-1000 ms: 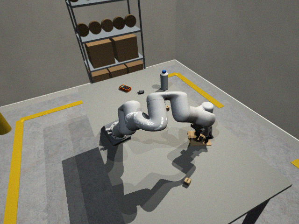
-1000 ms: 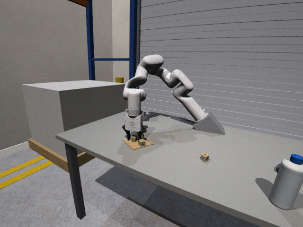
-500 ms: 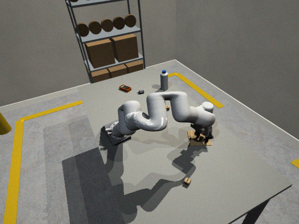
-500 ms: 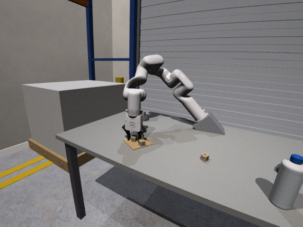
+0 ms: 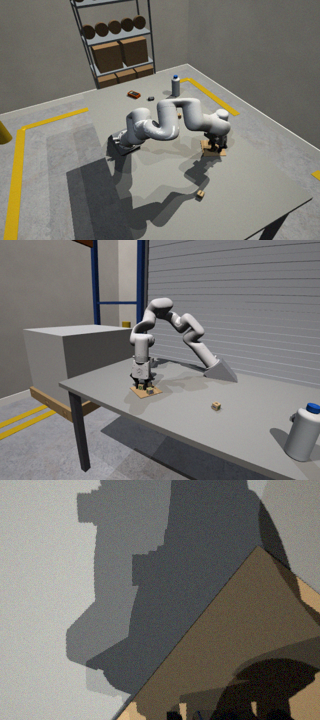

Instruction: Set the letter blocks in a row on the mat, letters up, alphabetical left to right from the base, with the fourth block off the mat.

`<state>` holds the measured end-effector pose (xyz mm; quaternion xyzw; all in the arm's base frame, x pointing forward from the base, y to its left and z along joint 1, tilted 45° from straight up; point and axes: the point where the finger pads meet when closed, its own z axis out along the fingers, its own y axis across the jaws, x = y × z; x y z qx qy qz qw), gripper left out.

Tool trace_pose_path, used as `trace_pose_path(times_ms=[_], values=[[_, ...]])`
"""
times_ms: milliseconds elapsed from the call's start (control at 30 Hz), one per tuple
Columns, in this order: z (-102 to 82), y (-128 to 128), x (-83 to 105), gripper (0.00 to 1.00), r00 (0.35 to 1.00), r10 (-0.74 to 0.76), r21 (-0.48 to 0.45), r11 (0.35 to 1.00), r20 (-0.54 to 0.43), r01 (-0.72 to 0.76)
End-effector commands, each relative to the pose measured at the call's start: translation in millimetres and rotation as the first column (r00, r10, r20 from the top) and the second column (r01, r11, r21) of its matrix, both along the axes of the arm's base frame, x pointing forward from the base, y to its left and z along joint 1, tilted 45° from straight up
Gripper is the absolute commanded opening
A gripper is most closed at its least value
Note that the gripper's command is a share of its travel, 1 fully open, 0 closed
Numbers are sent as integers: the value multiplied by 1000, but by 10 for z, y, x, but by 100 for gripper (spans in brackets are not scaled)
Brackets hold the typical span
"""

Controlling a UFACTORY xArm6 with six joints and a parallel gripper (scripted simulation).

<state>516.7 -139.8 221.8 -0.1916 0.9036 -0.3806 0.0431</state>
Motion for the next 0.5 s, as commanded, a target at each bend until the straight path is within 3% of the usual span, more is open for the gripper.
trace_pose_path(times_ms=[0,367,400,467], values=[[13,6,7,48,1000,1,0,1000,3,-1],[13,6,7,48,1000,1,0,1000,3,-1],[13,6,7,28,1000,1,0,1000,3,-1],[13,6,7,28,1000,1,0,1000,3,-1]])
